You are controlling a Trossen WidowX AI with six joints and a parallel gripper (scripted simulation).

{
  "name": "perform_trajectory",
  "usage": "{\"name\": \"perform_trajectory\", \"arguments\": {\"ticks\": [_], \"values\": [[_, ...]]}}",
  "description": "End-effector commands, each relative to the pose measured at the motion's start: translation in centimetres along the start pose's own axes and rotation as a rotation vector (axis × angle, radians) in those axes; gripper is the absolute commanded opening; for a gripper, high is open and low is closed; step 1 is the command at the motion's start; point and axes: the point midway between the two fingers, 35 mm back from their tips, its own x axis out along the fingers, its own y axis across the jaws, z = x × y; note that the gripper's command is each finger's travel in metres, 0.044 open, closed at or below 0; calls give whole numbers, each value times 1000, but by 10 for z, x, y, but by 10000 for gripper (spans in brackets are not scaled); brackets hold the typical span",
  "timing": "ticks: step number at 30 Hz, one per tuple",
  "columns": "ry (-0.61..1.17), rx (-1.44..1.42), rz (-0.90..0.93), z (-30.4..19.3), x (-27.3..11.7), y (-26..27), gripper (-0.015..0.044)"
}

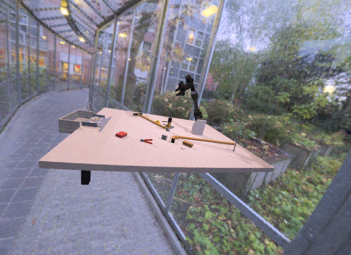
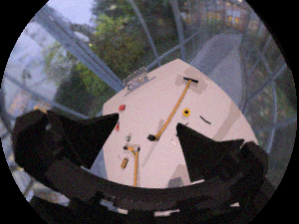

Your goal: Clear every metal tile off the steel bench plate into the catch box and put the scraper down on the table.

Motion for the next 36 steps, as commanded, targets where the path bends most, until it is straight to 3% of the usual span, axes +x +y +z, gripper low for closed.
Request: {"name": "perform_trajectory", "arguments": {"ticks": [1, 18, 36], "values": [[-75, -76, -43, 7, -9, -22, 440], [-414, -350, -174, 46, -50, -96, 440], [-429, -353, -151, 44, -55, -97, 440]]}}
